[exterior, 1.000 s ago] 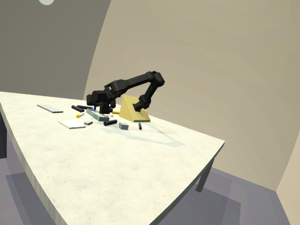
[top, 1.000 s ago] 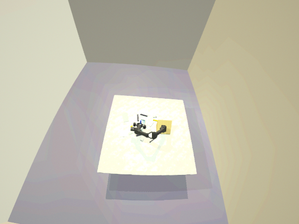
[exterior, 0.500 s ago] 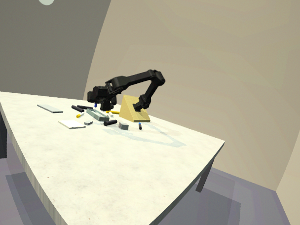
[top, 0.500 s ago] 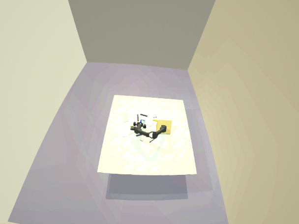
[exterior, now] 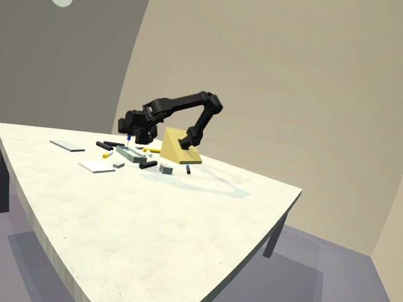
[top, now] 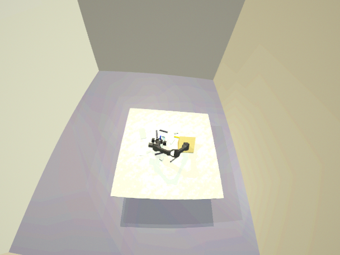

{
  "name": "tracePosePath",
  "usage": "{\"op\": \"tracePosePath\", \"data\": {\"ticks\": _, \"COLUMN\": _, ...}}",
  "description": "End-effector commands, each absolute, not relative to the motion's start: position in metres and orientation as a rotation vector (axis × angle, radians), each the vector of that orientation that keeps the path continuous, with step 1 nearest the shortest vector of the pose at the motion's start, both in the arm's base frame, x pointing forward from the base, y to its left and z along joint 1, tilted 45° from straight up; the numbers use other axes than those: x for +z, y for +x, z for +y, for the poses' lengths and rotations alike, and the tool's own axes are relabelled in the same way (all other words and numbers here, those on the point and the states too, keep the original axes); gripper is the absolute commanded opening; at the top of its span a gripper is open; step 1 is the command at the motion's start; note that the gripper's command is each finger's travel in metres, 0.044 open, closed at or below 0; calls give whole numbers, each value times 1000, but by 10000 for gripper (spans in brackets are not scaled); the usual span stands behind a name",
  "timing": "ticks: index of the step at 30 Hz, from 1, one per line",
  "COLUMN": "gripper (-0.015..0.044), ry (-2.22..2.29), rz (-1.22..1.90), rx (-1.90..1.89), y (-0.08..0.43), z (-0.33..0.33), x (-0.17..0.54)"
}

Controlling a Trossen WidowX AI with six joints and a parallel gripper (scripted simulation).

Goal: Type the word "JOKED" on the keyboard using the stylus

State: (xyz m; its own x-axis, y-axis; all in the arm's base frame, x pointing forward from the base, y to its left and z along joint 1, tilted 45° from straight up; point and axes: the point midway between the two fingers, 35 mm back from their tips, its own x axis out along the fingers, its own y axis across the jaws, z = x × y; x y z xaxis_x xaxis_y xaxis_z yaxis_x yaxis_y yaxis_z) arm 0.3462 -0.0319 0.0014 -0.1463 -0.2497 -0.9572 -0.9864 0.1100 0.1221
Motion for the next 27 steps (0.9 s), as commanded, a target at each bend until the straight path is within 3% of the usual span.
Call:
{"op": "tracePosePath", "data": {"ticks": 1, "gripper": 0, "ry": -1259, "rz": 1546, "rx": 1104, "y": 342, "z": -33, "x": 2}}
{"op": "tracePosePath", "data": {"ticks": 17, "gripper": 0, "ry": -1265, "rz": 1545, "rx": 1110, "y": 327, "z": -22, "x": -10}}
{"op": "tracePosePath", "data": {"ticks": 20, "gripper": 79, "ry": -1265, "rz": 1544, "rx": 1110, "y": 327, "z": -20, "x": -11}}
{"op": "tracePosePath", "data": {"ticks": 27, "gripper": 81, "ry": -1265, "rz": 1544, "rx": 1110, "y": 327, "z": -20, "x": -11}}
